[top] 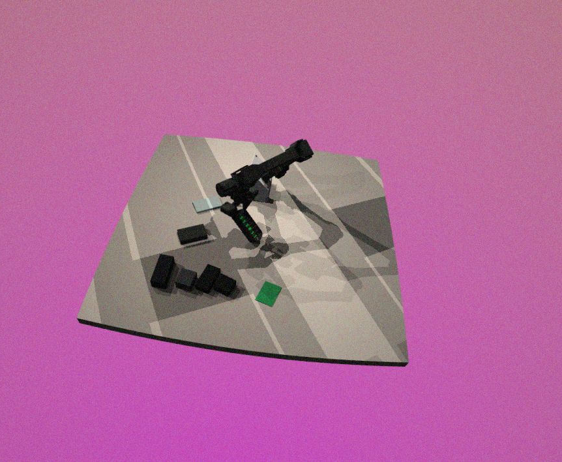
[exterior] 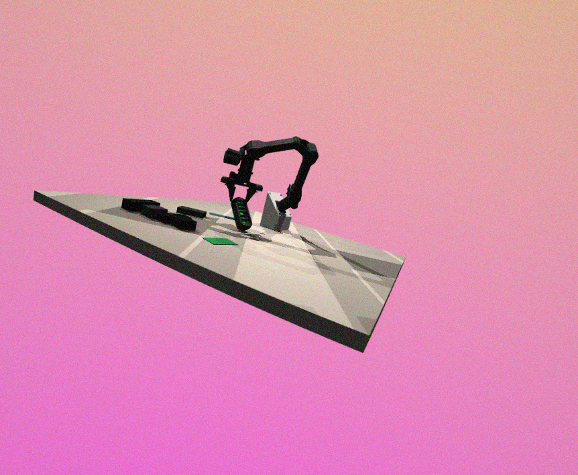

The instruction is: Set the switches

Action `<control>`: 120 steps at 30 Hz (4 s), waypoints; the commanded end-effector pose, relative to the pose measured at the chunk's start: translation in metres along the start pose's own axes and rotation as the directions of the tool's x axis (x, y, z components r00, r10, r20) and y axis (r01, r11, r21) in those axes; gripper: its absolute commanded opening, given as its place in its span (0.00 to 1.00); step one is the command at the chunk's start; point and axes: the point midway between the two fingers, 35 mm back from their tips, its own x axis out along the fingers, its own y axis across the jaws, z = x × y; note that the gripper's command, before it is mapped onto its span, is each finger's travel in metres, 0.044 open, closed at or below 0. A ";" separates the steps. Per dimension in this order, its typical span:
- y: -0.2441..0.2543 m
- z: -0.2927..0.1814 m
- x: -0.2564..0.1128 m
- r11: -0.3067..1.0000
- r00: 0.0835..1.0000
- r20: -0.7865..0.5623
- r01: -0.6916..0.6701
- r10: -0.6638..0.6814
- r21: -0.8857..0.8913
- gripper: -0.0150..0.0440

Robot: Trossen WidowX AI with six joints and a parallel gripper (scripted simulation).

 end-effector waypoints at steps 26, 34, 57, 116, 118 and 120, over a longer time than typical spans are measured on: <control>-0.002 0.019 0.016 1.000 1.000 0.001 0.008 -0.008 -0.002 0.83; -0.002 0.023 0.021 1.000 1.000 0.002 0.008 -0.008 -0.002 0.83; -0.003 0.034 0.034 1.000 1.000 0.002 0.008 -0.008 -0.003 0.83; -0.003 0.043 0.075 1.000 1.000 0.000 0.009 -0.009 -0.003 0.83; -0.003 0.043 0.076 1.000 1.000 0.000 0.009 -0.009 -0.003 0.83; -0.003 0.043 0.077 1.000 1.000 0.000 0.009 -0.009 -0.003 0.83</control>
